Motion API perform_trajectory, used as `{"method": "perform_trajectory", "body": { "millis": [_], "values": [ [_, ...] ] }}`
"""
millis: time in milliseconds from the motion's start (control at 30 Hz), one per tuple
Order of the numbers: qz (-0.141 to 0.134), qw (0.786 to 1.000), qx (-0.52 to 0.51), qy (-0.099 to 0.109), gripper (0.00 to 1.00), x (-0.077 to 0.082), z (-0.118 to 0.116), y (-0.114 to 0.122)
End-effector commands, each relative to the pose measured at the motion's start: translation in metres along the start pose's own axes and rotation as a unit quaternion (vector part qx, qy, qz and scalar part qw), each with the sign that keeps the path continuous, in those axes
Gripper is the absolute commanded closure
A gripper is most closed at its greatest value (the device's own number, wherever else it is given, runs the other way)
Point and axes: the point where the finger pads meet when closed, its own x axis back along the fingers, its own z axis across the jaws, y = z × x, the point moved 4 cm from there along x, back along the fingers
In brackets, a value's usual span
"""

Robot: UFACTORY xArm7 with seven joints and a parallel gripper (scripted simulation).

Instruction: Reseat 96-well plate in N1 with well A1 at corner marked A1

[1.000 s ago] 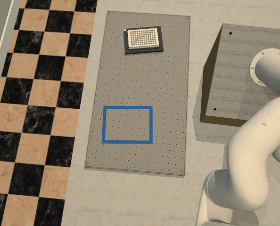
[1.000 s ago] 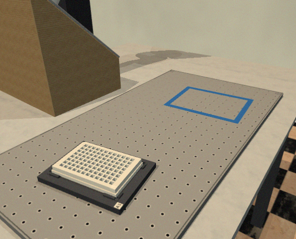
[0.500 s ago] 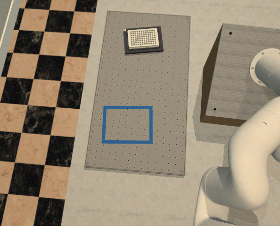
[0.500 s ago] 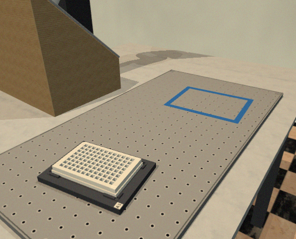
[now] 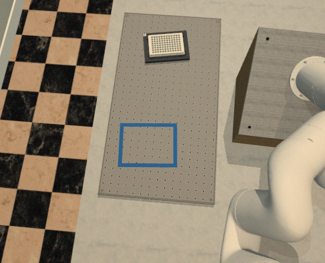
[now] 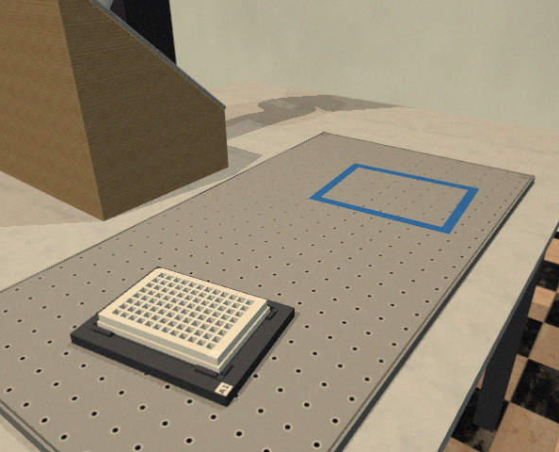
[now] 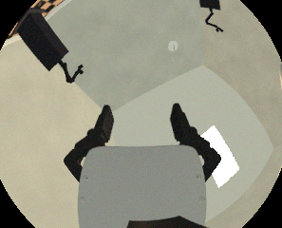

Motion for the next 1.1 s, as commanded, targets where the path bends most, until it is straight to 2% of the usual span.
{"method": "perform_trajectory", "body": {
  "millis": [0,167,233,367,433,667,733,867,1067],
  "values": [
    [0.033,0.999,-0.001,-0.011,0.0,0.004,0.001,-0.015],
    [0.033,0.999,-0.001,-0.012,0.0,0.011,0.0,-0.039],
    [0.033,0.999,-0.001,-0.012,0.0,0.012,0.0,-0.041],
    [0.096,0.995,-0.007,-0.031,0.0,0.02,0.003,-0.054],
    [0.096,0.995,-0.007,-0.031,0.0,0.02,0.003,-0.054],
    [0.098,0.995,-0.007,-0.031,0.0,0.035,0.006,-0.086],
    [0.098,0.995,-0.007,-0.031,0.0,0.036,0.006,-0.088],
    [0.162,0.986,-0.014,-0.047,0.0,0.046,0.011,-0.1],
    [0.162,0.986,-0.014,-0.047,0.0,0.057,0.015,-0.116]
  ]
}}
